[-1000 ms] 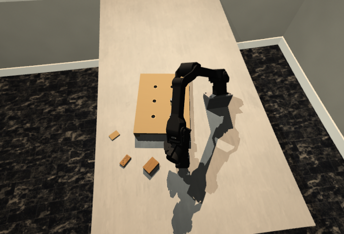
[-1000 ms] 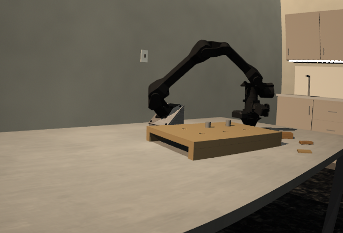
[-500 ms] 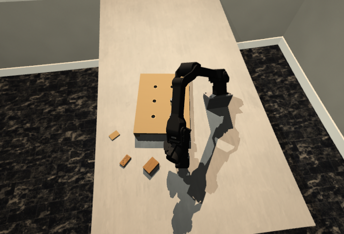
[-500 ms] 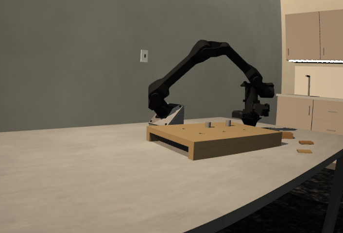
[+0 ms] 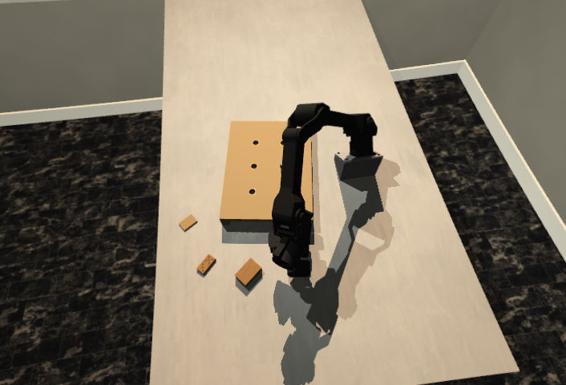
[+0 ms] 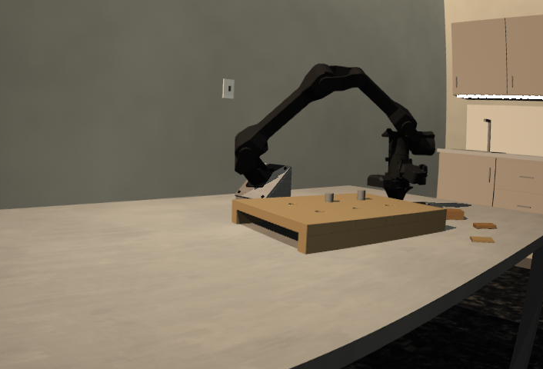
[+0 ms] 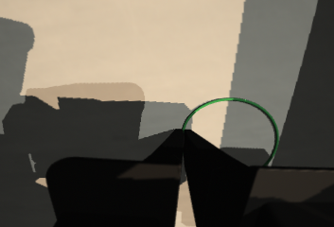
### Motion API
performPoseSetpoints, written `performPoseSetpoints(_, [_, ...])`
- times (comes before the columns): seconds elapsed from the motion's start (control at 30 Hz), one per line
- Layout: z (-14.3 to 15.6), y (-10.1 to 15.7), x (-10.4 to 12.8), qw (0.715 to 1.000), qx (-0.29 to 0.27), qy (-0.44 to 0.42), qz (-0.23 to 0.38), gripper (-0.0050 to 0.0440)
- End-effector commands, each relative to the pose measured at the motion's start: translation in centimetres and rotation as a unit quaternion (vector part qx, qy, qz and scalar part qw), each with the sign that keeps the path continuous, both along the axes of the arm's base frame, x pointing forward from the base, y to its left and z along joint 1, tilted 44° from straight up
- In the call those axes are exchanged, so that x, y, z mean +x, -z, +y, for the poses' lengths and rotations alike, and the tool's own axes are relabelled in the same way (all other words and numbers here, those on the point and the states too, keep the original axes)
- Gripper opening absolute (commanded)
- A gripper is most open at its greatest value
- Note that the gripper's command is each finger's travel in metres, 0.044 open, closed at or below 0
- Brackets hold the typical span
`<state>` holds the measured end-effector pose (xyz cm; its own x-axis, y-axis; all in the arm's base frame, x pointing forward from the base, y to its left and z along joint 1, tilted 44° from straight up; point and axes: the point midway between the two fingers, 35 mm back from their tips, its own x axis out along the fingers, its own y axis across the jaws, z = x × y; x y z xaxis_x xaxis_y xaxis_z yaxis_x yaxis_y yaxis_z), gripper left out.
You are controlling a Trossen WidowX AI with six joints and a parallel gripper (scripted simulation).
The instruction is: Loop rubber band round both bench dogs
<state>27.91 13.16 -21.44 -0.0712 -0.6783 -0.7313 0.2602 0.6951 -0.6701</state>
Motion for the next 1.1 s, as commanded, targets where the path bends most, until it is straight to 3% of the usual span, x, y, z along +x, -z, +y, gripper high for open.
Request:
performPoseSetpoints(0.0, [0.7,-0.4,0.7,1.0,0.009,0.006,-0.008,0.0])
performPoseSetpoints(0.57, [4.4,-3.5,1.8,1.0,0.012,0.006,-0.008,-0.0005])
performPoseSetpoints(0.77, [5.8,-4.9,2.0,1.0,0.012,0.006,-0.007,-0.005])
performPoseSetpoints(1.07, [7.3,-6.7,2.1,1.0,0.012,0.006,-0.007,-0.005])
